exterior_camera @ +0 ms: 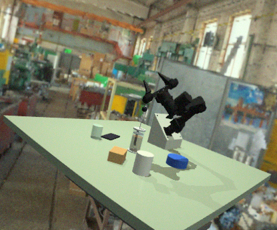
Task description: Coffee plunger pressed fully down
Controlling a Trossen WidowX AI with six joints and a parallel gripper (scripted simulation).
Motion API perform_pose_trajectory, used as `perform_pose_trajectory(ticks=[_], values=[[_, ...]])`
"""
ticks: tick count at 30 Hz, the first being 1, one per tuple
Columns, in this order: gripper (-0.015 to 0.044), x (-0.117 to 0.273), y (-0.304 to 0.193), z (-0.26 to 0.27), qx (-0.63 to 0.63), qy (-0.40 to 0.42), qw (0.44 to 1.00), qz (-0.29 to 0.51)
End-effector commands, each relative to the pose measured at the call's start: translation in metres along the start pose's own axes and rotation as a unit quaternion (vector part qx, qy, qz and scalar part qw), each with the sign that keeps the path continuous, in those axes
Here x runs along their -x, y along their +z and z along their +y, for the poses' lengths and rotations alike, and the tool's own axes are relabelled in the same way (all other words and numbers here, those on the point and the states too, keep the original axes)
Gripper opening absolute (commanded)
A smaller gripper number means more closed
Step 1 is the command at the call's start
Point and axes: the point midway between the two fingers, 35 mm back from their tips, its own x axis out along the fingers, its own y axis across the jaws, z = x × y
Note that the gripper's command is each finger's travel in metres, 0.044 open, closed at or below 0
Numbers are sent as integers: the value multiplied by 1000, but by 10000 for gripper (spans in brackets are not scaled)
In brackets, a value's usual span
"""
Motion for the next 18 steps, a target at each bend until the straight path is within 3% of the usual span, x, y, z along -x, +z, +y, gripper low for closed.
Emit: perform_pose_trajectory(ticks=[1, 4, 7, 12, 18], values=[[426, -3, 0, -1, 11, -4, 1000, 3], [440, -27, 5, -6, 109, -36, 993, 29], [440, -65, 22, -16, 280, -97, 951, 81], [440, -109, 77, -30, 530, -207, 799, 197], [440, -117, 134, -33, 641, -276, 644, 313]])
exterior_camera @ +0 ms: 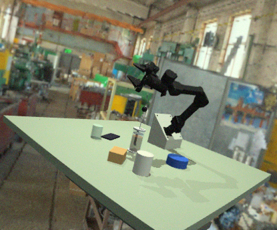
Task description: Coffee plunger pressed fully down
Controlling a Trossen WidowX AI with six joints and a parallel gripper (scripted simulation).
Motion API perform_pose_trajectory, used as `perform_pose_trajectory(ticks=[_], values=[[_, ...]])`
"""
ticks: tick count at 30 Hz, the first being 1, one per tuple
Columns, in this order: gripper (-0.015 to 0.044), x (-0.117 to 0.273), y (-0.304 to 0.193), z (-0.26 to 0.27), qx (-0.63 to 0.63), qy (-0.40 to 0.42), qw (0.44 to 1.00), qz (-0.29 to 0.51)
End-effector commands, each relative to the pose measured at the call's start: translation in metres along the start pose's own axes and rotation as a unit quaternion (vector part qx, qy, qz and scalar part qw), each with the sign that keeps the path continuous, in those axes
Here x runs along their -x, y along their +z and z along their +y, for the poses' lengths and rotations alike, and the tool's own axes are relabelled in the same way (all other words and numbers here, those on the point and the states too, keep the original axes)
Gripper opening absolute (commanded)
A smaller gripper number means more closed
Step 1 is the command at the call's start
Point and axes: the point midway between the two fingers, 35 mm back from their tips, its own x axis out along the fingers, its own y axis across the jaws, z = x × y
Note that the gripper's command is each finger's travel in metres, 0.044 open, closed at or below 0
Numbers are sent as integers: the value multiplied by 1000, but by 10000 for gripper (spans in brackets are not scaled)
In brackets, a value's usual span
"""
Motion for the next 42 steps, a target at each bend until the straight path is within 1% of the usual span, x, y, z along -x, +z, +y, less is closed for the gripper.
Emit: perform_pose_trajectory(ticks=[1, 5, 9, 13, 17, 21, 23, 26, 33, 42], values=[[440, 0, 30, -63, 218, -56, 960, 169], [440, 14, 43, -95, 296, -51, 917, 262], [440, 36, 54, -121, 350, -20, 868, 351], [440, 65, 63, -141, 380, 40, 820, 425], [440, 99, 72, -152, 391, 127, 778, 476], [440, 134, 82, -153, 386, 233, 744, 493], [440, 142, 84, -153, 384, 256, 739, 492], [440, 144, 78, -159, 384, 255, 738, 492], [440, 158, 45, -194, 384, 258, 738, 492], [440, 157, 38, -195, 385, 259, 736, 493]])
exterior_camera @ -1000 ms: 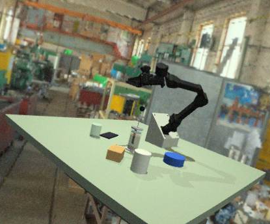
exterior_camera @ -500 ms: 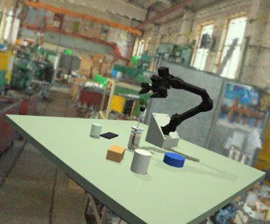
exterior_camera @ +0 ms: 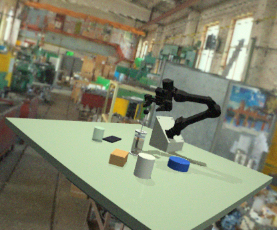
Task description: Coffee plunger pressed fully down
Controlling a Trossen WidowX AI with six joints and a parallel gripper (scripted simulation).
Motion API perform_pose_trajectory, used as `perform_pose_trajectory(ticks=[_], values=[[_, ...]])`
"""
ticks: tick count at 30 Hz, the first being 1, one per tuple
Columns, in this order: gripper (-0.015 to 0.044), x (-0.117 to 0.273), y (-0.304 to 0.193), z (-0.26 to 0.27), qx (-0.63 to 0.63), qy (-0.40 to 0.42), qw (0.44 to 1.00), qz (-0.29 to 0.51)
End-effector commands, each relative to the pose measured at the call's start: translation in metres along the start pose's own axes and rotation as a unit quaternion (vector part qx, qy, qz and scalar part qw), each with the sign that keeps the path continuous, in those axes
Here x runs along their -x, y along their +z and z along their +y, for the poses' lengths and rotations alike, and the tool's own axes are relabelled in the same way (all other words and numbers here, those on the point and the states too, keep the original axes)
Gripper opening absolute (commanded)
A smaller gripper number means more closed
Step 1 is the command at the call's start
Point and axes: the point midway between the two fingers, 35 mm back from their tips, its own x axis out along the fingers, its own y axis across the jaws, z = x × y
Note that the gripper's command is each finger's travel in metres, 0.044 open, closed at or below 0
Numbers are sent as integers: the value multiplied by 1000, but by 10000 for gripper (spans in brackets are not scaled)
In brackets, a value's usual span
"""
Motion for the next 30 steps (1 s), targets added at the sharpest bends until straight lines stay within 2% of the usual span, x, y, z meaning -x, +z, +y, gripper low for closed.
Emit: perform_pose_trajectory(ticks=[1, 22, 30], values=[[440, -5, -2, -1, -2, -2, 1000, 2], [440, -37, -2, 0, -3, 0, 1000, -1], [230, -37, -2, 0, -3, 0, 1000, -1]])
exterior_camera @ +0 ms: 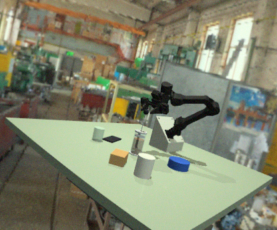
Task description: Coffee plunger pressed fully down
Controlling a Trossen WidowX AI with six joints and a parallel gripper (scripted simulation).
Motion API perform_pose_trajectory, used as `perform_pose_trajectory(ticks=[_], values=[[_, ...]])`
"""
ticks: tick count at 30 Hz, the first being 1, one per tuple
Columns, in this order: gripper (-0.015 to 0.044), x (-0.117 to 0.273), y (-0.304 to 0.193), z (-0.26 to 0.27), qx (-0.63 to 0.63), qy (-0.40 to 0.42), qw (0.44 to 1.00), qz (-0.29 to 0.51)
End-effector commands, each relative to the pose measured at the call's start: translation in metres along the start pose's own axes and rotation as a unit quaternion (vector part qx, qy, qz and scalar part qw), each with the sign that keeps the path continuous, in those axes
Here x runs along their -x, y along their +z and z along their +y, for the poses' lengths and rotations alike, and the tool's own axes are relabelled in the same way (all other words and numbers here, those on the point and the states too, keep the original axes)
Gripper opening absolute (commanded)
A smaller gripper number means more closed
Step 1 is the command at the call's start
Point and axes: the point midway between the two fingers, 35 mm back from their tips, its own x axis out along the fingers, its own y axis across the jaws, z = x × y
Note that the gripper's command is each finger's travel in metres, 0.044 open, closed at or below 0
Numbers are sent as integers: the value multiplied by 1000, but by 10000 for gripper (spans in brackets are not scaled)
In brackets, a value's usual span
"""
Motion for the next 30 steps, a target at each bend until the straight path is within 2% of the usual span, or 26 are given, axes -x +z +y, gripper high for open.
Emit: perform_pose_trajectory(ticks=[1, 4, 5, 30], values=[[204, 0, 0, -1, -1, -3, 1000, -1], [125, 0, 0, -1, -1, -3, 1000, -1], [121, 0, 0, -1, -1, -3, 1000, -1], [121, -16, -18, -5, -1, -4, 1000, 1]])
